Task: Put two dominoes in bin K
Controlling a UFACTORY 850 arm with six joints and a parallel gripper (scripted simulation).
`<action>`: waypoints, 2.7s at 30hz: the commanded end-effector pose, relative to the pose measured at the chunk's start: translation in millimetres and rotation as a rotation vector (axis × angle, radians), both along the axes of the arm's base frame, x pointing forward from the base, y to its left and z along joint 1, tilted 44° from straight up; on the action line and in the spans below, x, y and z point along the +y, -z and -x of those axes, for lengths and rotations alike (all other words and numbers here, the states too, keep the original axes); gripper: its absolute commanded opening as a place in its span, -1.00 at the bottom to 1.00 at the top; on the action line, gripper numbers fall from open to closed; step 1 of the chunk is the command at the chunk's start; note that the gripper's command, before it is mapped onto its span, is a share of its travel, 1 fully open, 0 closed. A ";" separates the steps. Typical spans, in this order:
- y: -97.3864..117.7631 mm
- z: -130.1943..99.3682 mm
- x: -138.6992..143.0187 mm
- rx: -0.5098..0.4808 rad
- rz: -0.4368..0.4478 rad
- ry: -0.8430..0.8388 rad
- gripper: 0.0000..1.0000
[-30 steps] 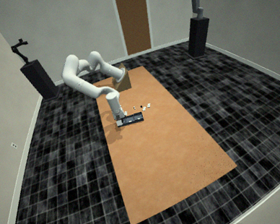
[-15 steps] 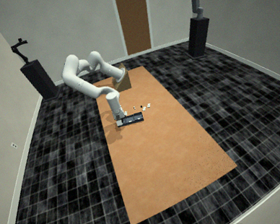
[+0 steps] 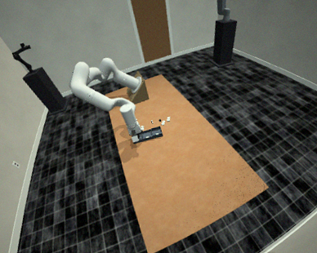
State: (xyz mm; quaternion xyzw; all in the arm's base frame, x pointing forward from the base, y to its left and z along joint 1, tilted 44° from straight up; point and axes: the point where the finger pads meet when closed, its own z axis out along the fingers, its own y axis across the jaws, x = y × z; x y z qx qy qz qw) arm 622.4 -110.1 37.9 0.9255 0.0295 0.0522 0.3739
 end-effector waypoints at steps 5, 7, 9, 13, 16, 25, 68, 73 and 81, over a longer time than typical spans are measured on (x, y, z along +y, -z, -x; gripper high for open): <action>-5.3 0.2 5.1 -0.001 0.000 -0.001 -0.85; -7.2 0.5 6.9 -0.001 0.000 -0.001 -0.85; -9.1 0.8 8.8 -0.001 0.000 -0.001 -0.85; -12.9 1.4 12.4 -0.001 0.000 -0.001 -0.85; -13.8 1.6 13.3 -0.001 0.000 -0.001 -0.85; -24.4 3.3 23.5 -0.001 0.000 -0.001 -0.85; 27.7 2.3 90.0 -0.001 0.000 -0.001 -0.85; 37.2 0.7 80.8 -0.001 0.000 -0.001 -0.85; 52.5 -1.8 66.1 -0.001 0.000 -0.001 -0.85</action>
